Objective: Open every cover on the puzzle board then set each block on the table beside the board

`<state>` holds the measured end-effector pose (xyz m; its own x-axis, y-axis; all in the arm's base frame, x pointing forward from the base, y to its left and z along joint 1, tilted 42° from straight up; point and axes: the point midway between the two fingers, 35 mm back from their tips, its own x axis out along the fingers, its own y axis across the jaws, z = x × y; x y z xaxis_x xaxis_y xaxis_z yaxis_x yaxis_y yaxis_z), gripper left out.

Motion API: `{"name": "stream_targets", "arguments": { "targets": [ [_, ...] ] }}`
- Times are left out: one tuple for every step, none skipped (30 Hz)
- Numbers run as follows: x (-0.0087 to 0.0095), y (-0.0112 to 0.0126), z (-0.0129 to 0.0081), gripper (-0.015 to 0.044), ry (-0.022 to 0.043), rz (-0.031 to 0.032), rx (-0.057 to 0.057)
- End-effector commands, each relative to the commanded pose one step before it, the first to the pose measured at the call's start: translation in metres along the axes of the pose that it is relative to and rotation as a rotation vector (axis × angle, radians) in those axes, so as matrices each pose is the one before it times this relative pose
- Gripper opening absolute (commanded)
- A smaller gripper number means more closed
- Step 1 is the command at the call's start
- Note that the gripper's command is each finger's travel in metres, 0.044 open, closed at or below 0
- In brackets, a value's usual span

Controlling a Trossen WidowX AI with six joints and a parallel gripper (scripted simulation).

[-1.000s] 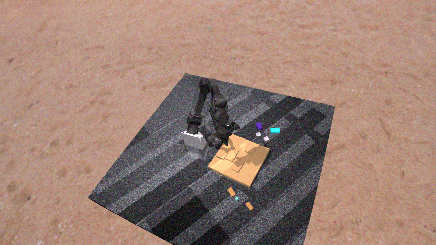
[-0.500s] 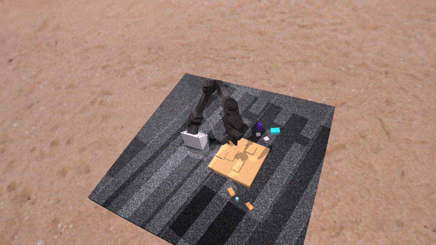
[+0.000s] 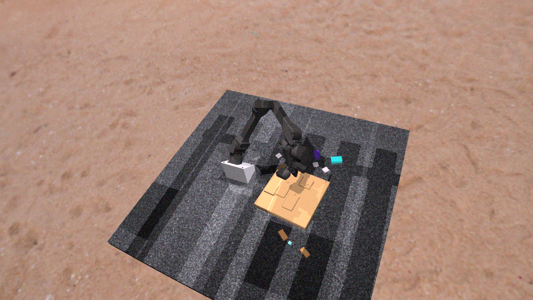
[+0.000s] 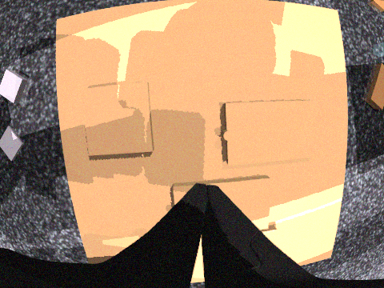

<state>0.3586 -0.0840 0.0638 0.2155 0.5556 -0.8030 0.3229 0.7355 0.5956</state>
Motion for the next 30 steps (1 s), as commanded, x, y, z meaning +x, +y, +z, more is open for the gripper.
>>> {"name": "stream_targets", "arguments": {
  "targets": [
    [0.01356, 0.01217, -0.0082, 0.0, 0.04653, 0.01976, -0.0352],
    [0.00369, 0.00393, -0.00161, 0.0, 0.01177, 0.00473, -0.0108],
    [0.0037, 0.0039, -0.0016, 0.0, 0.01179, 0.00471, -0.0108],
    [0.00371, 0.00388, -0.00159, 0.0, 0.01181, 0.00469, -0.0107],
    [0.00373, 0.00385, -0.00158, 0.0, 0.01183, 0.00467, -0.0106],
    [0.00374, 0.00383, -0.00157, 0.0, 0.01185, 0.00464, -0.0106],
    [0.00375, 0.00381, -0.00157, 0.0, 0.01188, 0.00462, -0.0105],
    [0.00378, 0.00379, -0.00156, 0.0, 0.01193, 0.00461, -0.0105],
    [0.00379, 0.00377, -0.00155, 0.0, 0.01195, 0.00459, -0.0104],
    [0.0038, 0.00374, -0.00155, 0.0, 0.01197, 0.00457, -0.0103],
    [0.00381, 0.00372, -0.00154, 0.0, 0.01199, 0.00455, -0.0102],
    [0.00382, 0.00369, -0.00153, 0.0, 0.01201, 0.00453, -0.0102],
    [0.00383, 0.00366, -0.00152, 0.0, 0.012, 0.0045, -0.0101],
    [0.00309, 0.00292, -0.00121, 0.0, 0.00966, 0.0036, -0.0081],
    [0.00186, 0.00174, -0.00072, 0.0, 0.0058, 0.00215, -0.0048],
    [0.00062, 0.00058, -0.00024, 0.0, 0.00194, 0.00072, -0.0016],
    [0.0, 0.0, 0.0, 0.0, 0.0, 0.0, 0.0],
    [0.0, 0.0, 0.0, 0.0, 0.0, 0.0, 0.0],
    [0.0, 0.0, 0.0, 0.0, 0.0, 0.0, 0.0],
    [0.0, 0.0, 0.0, 0.0, 0.0, 0.0, 0.0],
    [0.0, 0.0, 0.0, 0.0, 0.0, 0.0, 0.0],
    [0.0, 0.0, 0.0, 0.0, 0.0, 0.0, 0.0],
    [0.0, 0.0, 0.0, 0.0, 0.0, 0.0, 0.0],
    [0.0, 0.0, 0.0, 0.0, 0.0, 0.0, 0.0],
    [0.0, 0.0, 0.0, 0.0, 0.0, 0.0, 0.0],
    [0.0, 0.0, 0.0, 0.0, 0.0, 0.0, 0.0],
    [0.0, 0.0, 0.0, 0.0, 0.0, 0.0, 0.0],
    [0.0, 0.0, 0.0, 0.0, 0.0, 0.0, 0.0],
    [0.0, 0.0, 0.0, 0.0, 0.0, 0.0, 0.0],
    [0.0, 0.0, 0.0, 0.0, 0.0, 0.0, 0.0]
  ]
}}
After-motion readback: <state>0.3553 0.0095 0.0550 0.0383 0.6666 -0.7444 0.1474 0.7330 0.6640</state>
